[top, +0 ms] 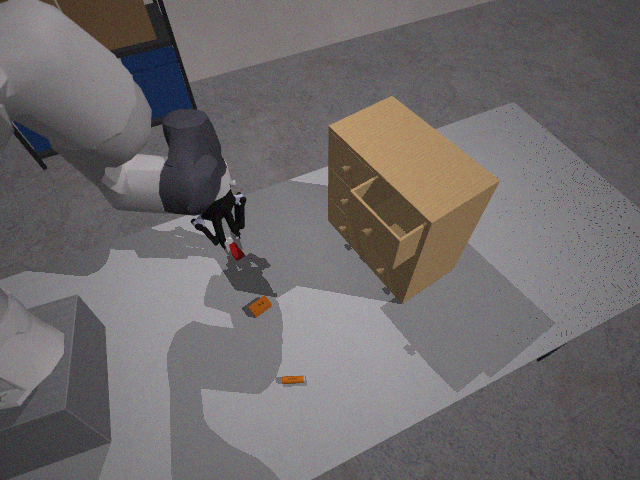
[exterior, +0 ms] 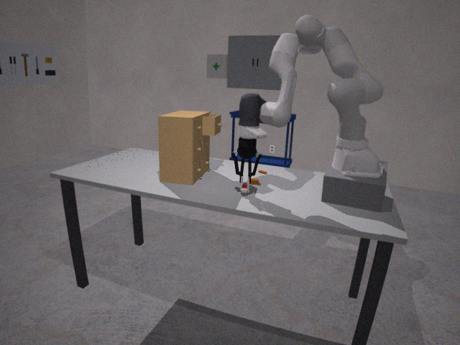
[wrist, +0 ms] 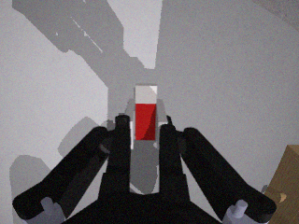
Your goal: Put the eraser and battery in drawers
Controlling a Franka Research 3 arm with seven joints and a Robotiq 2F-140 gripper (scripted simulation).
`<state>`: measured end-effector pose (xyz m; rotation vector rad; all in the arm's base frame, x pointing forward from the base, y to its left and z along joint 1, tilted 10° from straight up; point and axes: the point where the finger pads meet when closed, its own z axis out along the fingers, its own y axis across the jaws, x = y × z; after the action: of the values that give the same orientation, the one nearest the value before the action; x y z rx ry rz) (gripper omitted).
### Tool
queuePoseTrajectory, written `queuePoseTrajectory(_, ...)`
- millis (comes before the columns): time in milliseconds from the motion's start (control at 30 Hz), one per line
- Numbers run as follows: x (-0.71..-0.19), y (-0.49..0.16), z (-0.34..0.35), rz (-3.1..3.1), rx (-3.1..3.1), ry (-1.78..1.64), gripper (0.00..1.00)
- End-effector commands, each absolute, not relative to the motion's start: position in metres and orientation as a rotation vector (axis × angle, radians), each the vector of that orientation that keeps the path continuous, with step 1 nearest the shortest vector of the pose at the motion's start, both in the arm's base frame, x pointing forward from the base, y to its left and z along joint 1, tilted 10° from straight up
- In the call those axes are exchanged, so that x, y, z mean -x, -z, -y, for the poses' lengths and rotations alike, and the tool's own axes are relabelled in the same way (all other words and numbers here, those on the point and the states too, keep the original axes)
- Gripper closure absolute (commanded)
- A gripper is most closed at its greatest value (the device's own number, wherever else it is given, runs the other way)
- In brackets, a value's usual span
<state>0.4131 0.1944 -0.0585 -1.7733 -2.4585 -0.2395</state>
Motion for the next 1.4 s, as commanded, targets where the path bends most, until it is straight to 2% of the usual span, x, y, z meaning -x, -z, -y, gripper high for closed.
queuePoseTrajectory(0,-0.412,0.042,-0.188,2.476,1.754,0.225,0.89)
queuePoseTrajectory(433,-0.412,-0.016,-0.178,2.476,1.754,0.225,0.89)
queuePoseTrajectory(967,-0.413,-0.022,-0.176,2.47,1.762,0.226,0.89)
queuePoseTrajectory(1367,-0.458,-0.065,-0.145,2.099,2.247,0.283,0.89)
